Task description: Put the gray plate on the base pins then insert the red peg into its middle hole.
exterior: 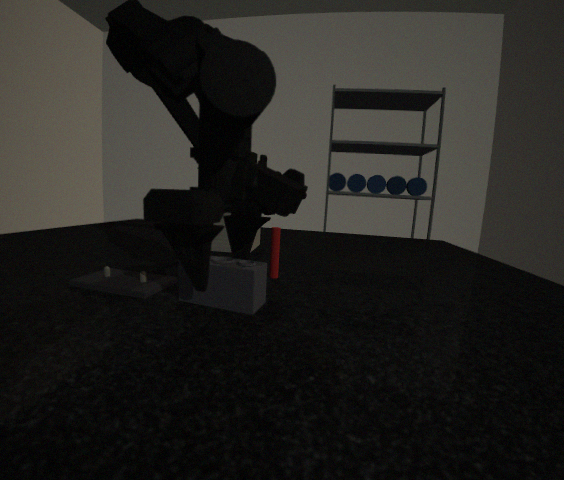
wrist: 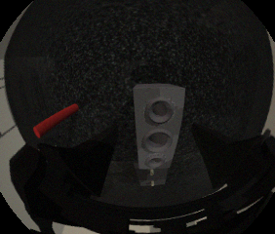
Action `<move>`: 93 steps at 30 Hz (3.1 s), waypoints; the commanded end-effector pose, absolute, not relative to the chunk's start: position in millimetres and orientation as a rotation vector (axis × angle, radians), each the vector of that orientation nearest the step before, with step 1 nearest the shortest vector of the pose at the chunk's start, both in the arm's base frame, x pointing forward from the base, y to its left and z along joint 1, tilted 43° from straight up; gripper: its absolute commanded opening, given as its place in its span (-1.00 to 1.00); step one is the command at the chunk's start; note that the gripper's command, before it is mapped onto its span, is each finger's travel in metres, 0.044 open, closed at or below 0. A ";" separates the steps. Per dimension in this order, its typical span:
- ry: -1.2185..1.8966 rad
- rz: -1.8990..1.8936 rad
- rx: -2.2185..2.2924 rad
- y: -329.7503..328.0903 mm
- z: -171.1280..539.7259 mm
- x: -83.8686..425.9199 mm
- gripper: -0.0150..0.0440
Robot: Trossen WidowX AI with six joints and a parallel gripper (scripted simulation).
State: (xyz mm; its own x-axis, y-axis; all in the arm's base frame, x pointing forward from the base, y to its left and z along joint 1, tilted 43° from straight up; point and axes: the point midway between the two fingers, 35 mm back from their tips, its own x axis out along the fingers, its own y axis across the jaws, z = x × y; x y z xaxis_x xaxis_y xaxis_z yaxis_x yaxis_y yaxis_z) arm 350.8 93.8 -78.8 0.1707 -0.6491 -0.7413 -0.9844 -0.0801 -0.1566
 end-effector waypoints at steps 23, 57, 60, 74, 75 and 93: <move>1.550 0.661 -1.818 77.0 -95.5 353.3 0.11; 1.545 0.668 -1.813 113.2 -65.5 354.5 -0.49; 1.545 0.669 -1.813 120.0 -59.1 353.9 -0.49; 1.545 0.670 -1.811 150.6 -27.9 347.6 -0.49; 1.545 0.670 -1.811 152.7 -25.5 346.9 -0.49; 1.545 0.680 -1.816 160.0 3.9 343.0 -0.49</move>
